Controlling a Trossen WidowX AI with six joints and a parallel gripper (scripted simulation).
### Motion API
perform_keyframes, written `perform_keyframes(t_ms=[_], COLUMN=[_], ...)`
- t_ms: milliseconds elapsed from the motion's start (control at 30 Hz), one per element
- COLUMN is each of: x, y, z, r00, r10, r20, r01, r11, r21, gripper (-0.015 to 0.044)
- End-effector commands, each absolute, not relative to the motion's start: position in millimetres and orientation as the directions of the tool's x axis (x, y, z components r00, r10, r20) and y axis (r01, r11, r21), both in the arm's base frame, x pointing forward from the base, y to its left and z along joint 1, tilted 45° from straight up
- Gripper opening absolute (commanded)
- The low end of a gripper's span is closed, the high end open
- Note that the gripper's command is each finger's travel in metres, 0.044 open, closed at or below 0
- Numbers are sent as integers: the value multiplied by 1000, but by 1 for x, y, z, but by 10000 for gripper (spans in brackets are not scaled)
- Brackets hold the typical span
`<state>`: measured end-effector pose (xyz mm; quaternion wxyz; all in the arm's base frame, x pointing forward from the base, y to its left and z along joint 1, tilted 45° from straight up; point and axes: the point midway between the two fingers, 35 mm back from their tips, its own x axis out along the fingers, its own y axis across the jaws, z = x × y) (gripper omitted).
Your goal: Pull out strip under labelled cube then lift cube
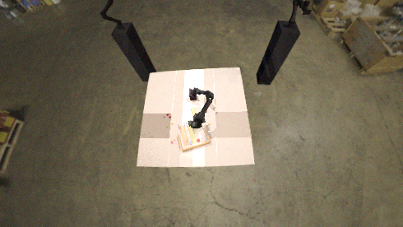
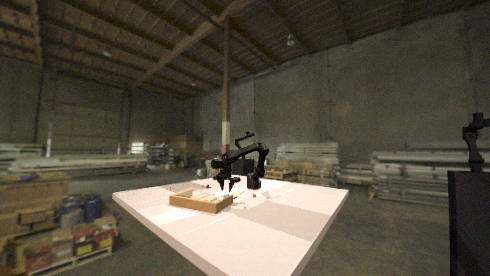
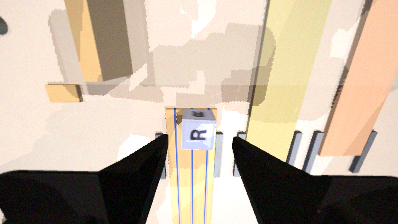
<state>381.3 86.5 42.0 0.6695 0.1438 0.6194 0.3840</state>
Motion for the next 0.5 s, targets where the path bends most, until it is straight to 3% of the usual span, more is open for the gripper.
perform_keyframes(t_ms=[0,467], x=[379,377], y=[92,108], z=[35,19], r00=[-68,-68], r10=[696,697], r20=[-715,-714], r01=[-326,-326], r11=[662,661], r21=[675,676], gripper=[250,250])
